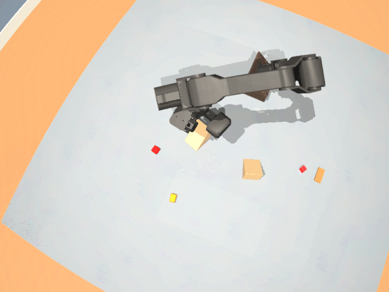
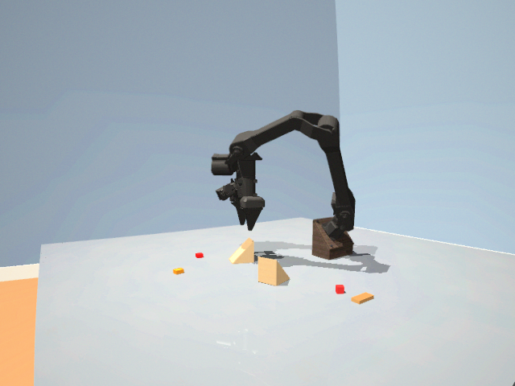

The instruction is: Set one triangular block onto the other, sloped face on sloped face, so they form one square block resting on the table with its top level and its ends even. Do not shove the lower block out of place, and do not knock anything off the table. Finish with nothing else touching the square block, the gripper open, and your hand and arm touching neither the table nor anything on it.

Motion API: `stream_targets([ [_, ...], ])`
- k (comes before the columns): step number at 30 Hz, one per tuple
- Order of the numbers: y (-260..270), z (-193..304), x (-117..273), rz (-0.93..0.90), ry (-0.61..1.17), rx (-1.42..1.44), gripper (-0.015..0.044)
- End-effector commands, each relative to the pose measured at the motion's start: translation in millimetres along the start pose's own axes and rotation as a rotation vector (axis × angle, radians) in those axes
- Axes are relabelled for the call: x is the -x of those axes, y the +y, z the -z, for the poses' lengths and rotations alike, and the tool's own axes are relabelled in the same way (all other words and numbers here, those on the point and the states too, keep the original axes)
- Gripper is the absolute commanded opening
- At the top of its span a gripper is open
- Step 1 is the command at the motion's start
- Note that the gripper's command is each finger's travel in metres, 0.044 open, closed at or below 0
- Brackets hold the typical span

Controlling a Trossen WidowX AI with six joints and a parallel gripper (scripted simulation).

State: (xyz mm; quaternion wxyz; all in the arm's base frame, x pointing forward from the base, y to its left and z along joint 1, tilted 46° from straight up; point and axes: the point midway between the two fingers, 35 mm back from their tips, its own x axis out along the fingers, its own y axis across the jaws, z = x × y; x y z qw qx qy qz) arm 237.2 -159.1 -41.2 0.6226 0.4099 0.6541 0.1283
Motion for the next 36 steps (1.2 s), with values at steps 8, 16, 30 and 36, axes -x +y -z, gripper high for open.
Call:
stream_targets([
  [8,0.8,-3.7,-16.5,-0.004,-0.003,-0.004,0.044],
  [16,1.6,-5.7,-29.5,-0.004,-0.004,-0.004,0.044],
  [30,3.6,-7.7,-52.2,-0.005,-0.004,-0.004,0.044],
  [36,4.7,-8.0,-62.0,-0.005,-0.004,-0.004,0.044],
])
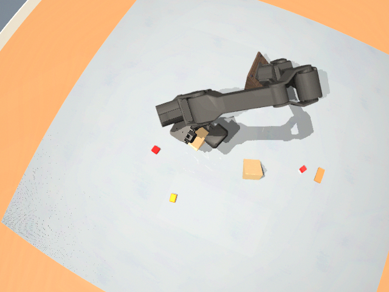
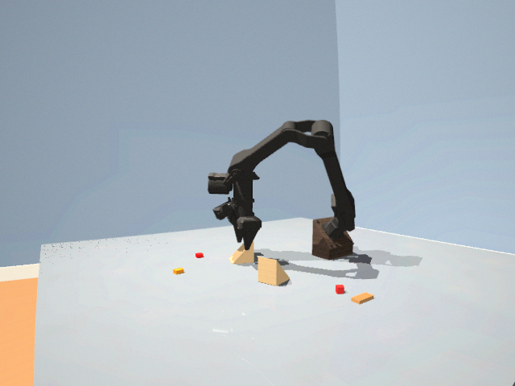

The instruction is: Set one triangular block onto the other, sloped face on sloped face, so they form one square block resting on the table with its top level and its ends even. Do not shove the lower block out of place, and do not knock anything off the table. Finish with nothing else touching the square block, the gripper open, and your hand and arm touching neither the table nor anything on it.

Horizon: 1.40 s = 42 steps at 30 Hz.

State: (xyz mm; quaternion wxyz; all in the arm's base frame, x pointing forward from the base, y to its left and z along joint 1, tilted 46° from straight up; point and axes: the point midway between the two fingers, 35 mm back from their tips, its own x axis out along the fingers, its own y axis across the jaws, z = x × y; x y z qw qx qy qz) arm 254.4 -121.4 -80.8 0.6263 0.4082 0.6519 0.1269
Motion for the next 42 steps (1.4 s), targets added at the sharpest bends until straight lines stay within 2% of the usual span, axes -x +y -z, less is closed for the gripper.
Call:
stream_targets([
  [1,1.5,2.5,-7.4,-0.009,0.004,-0.008,0.044],
  [22,5.8,4.6,-39.0,-0.014,0.007,-0.007,0.044],
  [29,5.8,4.6,-39.0,-0.014,0.007,-0.007,0.0256],
  [36,5.8,4.6,-39.0,-0.014,0.007,-0.007,0.021],
  [42,5.5,4.0,-33.4,-0.013,0.006,-0.006,0.0052],
])
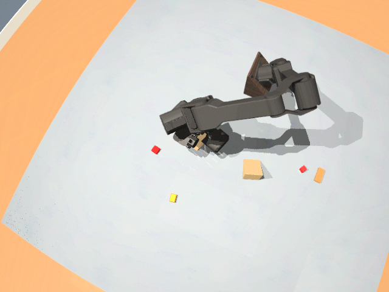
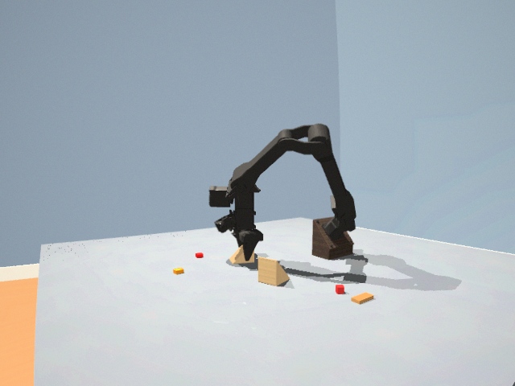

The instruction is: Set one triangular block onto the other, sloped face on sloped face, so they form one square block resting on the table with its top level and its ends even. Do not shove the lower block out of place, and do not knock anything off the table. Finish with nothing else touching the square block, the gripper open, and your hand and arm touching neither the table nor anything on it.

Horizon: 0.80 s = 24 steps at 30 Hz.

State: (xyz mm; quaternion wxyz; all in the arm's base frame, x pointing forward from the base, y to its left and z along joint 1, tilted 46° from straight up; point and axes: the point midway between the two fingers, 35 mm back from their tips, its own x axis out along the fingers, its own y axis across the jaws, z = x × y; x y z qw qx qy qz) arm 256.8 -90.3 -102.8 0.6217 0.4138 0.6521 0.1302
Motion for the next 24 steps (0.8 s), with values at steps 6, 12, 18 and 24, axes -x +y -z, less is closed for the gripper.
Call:
stream_targets([
  [6,-0.6,-1.1,28.8,0.004,-0.003,0.005,0.0],
  [12,-0.5,-0.6,28.7,0.001,-0.004,-0.008,0.0],
  [18,-0.2,0.0,27.6,-0.002,-0.006,-0.027,0.0],
  [24,-0.2,0.0,27.6,-0.002,-0.006,-0.121,0.0],
])
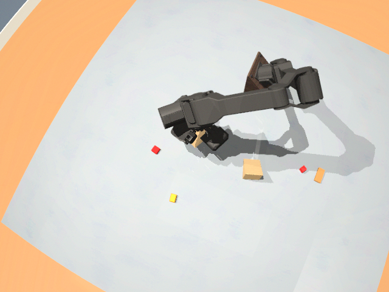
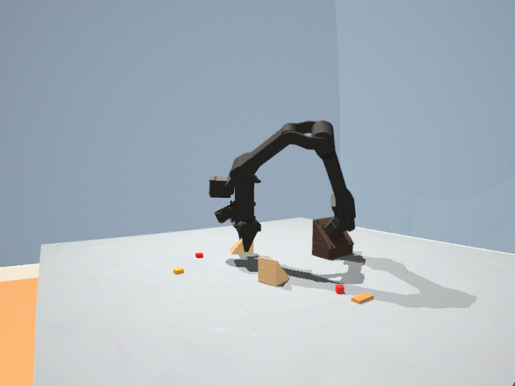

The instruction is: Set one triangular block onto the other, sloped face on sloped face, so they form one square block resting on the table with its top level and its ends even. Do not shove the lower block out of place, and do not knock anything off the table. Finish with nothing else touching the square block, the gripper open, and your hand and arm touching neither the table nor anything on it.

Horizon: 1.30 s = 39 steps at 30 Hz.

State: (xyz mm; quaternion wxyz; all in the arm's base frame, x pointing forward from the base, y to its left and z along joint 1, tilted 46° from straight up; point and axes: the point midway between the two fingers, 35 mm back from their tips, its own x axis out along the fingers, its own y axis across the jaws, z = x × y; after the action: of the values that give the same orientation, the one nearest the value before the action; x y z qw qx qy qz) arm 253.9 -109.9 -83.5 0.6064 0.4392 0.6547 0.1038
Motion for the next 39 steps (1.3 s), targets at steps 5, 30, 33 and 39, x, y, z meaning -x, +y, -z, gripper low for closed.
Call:
stream_targets([
  [5,-0.2,0.3,-0.1,0.001,-0.001,-0.197,0.0],
  [30,-0.1,0.3,-0.1,0.004,-0.002,-0.863,0.0],
  [33,-0.1,0.3,-0.1,0.004,-0.002,-0.947,0.0],
  [39,-0.1,0.3,-0.1,0.005,-0.002,-1.124,0.0],
])
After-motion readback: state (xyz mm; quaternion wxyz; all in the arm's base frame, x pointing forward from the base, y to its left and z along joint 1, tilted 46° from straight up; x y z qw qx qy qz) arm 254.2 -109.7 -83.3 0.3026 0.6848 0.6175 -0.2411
